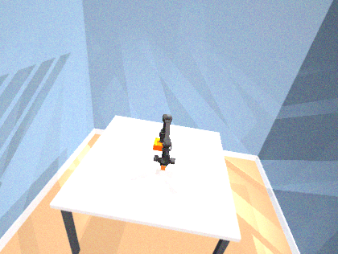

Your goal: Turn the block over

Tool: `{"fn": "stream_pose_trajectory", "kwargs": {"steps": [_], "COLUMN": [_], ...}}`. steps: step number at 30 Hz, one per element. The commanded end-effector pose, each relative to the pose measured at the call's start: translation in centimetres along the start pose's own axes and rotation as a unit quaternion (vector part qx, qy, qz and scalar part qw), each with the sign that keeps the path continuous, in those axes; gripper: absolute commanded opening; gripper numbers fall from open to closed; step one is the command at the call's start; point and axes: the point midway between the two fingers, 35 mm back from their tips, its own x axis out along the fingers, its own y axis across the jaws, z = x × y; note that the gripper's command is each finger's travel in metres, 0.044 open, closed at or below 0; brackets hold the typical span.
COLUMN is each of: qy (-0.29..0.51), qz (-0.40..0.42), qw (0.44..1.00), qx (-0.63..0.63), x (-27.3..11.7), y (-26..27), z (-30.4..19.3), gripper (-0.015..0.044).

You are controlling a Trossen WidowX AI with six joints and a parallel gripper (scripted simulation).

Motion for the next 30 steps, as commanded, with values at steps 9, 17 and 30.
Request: {"fn": "stream_pose_trajectory", "kwargs": {"steps": [9,17,30], "qy": [-0.002,-0.061,-0.166], "qz": [-0.001,-0.003,-0.004], "qw": [1.000,0.998,0.986], "qx": [0.002,-0.001,-0.002], "x": [-3.0,-2.4,-2.0], "y": [0.0,0.0,0.1], "z": [0.0,0.2,0.1], "gripper": [0.0000,0.0000,0.0000]}}
